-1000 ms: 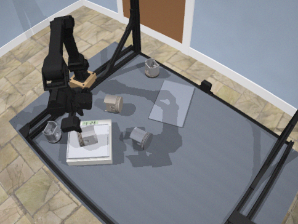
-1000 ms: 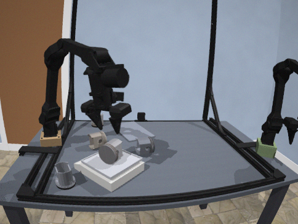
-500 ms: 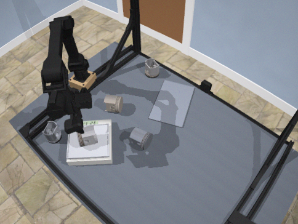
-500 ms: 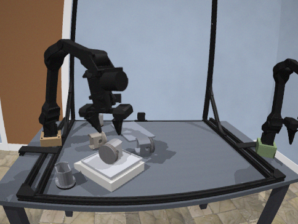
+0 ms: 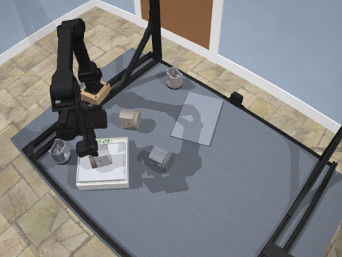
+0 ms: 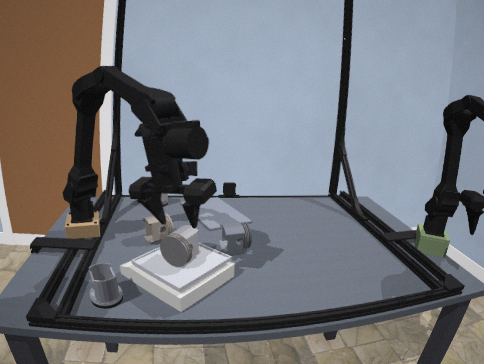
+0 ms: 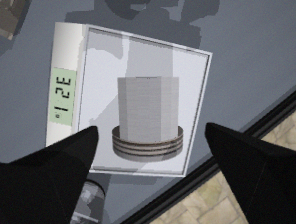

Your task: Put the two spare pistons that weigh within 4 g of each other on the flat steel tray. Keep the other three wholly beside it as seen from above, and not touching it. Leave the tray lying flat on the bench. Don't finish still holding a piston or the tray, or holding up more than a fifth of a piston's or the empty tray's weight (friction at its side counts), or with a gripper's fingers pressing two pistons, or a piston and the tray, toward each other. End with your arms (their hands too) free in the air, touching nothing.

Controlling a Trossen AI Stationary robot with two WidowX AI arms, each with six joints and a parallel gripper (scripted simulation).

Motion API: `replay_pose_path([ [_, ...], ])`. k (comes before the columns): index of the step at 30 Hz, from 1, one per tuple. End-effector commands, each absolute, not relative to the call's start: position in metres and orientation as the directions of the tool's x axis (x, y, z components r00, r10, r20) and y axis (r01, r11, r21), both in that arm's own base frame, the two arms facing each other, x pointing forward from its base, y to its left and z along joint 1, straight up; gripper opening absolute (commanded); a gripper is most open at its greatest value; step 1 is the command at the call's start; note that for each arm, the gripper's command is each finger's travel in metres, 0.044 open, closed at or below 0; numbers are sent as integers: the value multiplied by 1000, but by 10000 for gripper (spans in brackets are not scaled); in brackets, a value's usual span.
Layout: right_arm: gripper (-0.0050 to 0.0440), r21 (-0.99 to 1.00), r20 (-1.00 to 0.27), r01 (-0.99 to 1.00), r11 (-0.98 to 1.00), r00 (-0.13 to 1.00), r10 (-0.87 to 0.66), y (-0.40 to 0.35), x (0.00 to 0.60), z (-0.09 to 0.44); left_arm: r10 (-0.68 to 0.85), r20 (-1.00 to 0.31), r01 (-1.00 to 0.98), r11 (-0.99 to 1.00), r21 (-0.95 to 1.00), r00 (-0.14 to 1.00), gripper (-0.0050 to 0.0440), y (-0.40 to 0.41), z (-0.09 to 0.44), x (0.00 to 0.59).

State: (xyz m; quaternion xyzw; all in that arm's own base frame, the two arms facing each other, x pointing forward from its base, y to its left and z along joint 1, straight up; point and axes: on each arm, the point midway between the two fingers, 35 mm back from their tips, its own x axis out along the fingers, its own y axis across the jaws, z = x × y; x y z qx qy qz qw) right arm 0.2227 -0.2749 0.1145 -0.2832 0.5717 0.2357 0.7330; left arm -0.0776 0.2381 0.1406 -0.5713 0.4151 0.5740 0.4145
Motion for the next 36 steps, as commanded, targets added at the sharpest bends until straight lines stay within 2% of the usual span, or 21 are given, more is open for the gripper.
replay_pose_path([
  [1, 378, -132, -973, -670, 730, 229, 34, -273, 223, 105, 0, -1000, -951, -309, 0, 0, 440, 238, 141, -77],
  [36, 378, -129, -973, -669, 732, 227, 36, -271, 235, 55, 0, -1000, -951, -309, 0, 0, 440, 238, 141, -77],
])
